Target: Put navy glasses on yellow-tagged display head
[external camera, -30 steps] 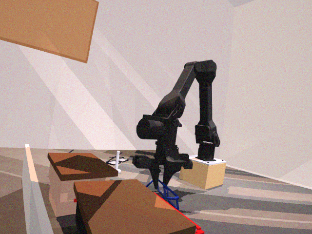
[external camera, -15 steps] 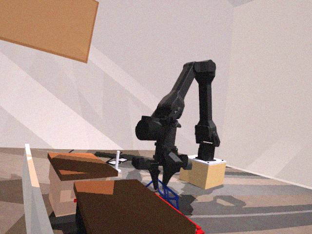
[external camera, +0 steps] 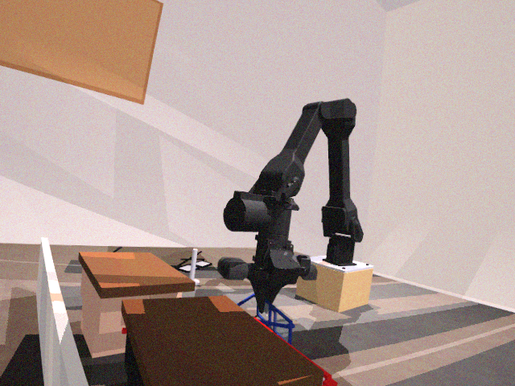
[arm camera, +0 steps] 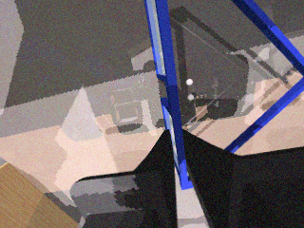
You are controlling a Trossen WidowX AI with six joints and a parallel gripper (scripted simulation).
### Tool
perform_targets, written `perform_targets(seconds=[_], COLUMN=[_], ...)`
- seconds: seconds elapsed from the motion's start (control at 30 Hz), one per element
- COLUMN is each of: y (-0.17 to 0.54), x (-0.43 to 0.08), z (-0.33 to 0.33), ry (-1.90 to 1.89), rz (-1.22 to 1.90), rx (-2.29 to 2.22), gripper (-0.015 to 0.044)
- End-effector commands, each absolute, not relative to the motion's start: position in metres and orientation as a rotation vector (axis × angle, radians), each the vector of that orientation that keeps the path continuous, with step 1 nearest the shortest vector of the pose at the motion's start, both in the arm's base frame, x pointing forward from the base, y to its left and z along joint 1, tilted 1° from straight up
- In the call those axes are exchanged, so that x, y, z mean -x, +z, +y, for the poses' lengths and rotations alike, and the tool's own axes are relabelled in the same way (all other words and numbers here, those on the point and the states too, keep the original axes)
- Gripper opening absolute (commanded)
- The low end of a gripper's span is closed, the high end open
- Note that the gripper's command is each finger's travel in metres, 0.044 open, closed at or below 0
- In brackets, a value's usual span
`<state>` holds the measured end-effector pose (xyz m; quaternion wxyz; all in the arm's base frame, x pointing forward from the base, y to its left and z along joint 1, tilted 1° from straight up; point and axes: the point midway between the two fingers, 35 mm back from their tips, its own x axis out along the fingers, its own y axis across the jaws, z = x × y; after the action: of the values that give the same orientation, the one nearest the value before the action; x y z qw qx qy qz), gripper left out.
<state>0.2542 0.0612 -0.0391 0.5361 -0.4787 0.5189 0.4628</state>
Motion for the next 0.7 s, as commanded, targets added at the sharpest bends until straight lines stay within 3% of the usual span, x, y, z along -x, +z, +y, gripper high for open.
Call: perform_targets(seconds=[0.0, 0.27, 0.67], y=[-0.039, -0.029, 0.048], x=[-0.254, -0.256, -0.254], z=[0.061, 0.062, 0.063], ry=[1.102, 1.102, 1.099], rz=[1.236, 1.235, 1.231], rx=[1.14, 1.14, 1.146], gripper=[0.0, 0.0, 0.0])
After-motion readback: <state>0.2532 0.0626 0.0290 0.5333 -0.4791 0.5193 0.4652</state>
